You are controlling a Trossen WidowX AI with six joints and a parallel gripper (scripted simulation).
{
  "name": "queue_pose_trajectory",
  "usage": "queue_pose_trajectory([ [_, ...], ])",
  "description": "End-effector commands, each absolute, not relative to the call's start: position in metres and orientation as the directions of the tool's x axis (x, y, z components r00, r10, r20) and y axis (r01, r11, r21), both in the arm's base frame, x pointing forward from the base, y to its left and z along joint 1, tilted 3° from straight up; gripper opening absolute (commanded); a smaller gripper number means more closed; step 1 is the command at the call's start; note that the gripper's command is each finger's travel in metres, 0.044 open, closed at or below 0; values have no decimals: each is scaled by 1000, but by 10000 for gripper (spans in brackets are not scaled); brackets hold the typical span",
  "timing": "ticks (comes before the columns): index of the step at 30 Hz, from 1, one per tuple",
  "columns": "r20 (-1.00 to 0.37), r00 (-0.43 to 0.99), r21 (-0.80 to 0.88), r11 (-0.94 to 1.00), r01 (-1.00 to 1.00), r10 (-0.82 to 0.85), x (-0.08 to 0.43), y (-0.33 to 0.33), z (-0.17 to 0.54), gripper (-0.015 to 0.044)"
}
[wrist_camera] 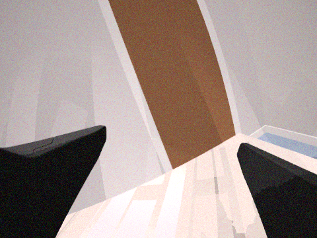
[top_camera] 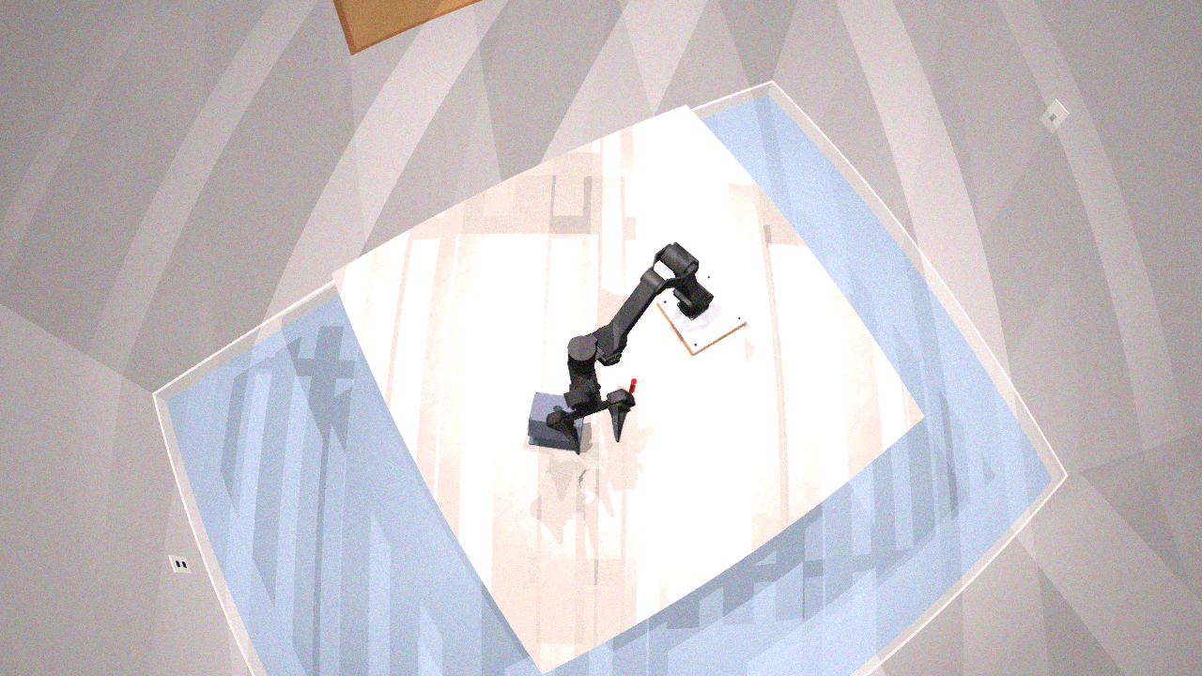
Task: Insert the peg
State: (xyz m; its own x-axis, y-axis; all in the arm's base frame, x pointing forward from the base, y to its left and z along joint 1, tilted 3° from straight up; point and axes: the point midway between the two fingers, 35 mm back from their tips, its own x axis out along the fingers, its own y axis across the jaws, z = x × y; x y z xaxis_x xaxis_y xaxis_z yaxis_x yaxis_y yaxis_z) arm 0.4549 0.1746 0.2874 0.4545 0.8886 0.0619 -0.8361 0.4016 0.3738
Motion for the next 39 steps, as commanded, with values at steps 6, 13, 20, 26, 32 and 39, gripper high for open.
queue_pose_trajectory([
  [6, -13, 519, 250, 506, -826, 854, 460, 178, 275, 440],
  [13, -82, 556, 151, 562, -813, 827, 462, 179, 262, 440],
  [20, -160, 584, 44, 597, -801, 796, 462, 180, 248, 440],
  [26, -233, 599, -53, 605, -795, 766, 459, 180, 235, 440],
  [32, -309, 606, -152, 591, -792, 733, 456, 179, 222, 440],
  [39, -400, 603, -263, 544, -797, 690, 449, 177, 206, 440],
])
